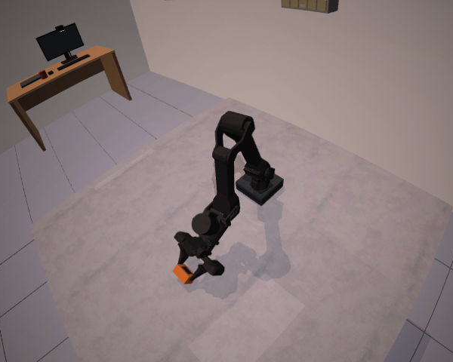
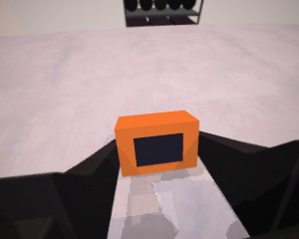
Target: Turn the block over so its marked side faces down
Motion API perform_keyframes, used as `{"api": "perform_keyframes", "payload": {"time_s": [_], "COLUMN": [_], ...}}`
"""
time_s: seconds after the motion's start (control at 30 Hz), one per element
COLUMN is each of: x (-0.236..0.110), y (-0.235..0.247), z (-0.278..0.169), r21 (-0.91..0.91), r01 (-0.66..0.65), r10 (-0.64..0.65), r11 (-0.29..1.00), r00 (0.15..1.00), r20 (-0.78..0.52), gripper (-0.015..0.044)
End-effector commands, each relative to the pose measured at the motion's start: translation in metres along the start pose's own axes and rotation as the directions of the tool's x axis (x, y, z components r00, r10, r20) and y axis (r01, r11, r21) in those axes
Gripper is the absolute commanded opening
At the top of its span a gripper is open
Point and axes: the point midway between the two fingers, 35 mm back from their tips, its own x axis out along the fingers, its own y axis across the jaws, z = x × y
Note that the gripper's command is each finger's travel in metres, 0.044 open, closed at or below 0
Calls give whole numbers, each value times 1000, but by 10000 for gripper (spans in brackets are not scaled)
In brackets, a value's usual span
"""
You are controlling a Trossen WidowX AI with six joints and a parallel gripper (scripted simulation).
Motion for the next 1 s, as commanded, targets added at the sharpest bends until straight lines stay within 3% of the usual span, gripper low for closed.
{"api": "perform_keyframes", "payload": {"time_s": [0.0, 0.33, 0.77, 0.97], "x": [-6, -14, -14, -14], "y": [-2, -3, -3, -3], "z": [-10, -8, -8, -8], "r21": [-5, -2, -2, -2], "r01": [6, 7, 7, 7], "r10": [-6, -7, -7, -7], "r11": [1000, 1000, 1000, 1000], "r00": [999, 992, 992, 992], "r20": [44, 123, 126, 126], "gripper": [0, 0, 0, 157]}}
